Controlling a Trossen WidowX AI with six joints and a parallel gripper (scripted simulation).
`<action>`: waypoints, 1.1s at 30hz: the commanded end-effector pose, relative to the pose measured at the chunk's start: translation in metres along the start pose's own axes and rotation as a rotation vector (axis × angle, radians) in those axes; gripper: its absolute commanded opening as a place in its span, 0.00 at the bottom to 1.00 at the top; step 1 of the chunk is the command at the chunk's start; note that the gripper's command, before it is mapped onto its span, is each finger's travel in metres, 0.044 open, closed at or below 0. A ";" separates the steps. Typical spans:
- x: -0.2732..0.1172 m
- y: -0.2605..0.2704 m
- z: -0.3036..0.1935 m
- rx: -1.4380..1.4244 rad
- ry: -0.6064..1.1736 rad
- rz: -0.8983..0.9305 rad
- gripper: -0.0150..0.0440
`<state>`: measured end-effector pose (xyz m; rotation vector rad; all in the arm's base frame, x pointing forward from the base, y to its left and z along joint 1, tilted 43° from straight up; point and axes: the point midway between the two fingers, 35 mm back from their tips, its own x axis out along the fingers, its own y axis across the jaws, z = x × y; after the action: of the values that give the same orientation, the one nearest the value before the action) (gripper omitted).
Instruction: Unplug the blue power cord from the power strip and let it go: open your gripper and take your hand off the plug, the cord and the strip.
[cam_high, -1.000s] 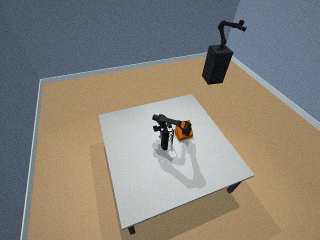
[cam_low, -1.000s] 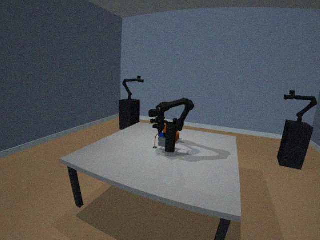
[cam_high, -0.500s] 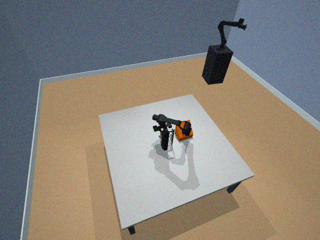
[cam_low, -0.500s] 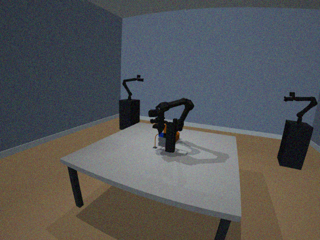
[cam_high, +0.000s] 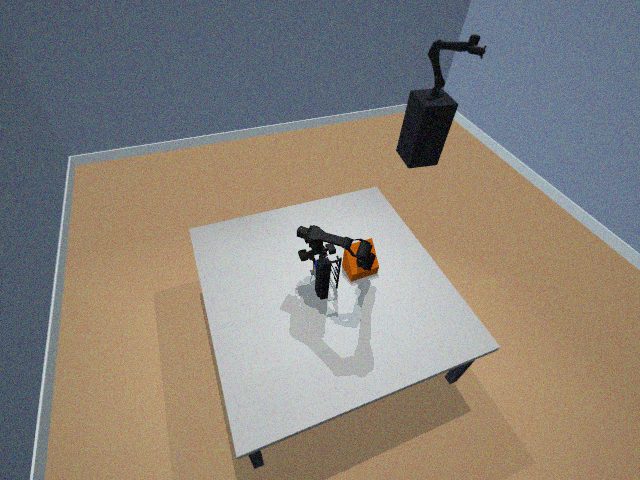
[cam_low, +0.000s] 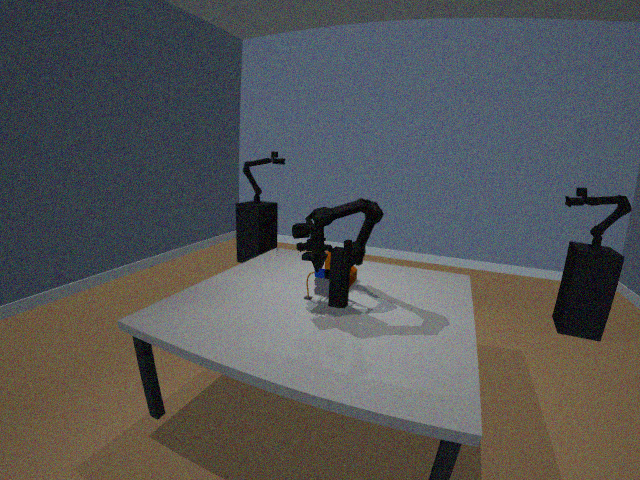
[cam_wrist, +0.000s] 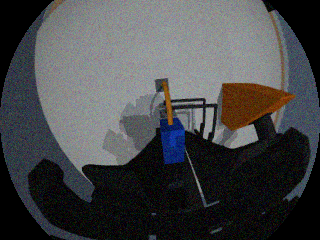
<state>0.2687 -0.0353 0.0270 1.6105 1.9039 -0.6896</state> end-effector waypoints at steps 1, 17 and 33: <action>-0.011 0.001 0.032 0.003 -0.078 0.009 0.25; -0.015 -0.001 0.055 0.004 -0.077 0.011 0.30; -0.018 -0.002 0.069 0.005 -0.077 0.012 1.00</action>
<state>0.2725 -0.0821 -0.0028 1.5775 1.8464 -0.7349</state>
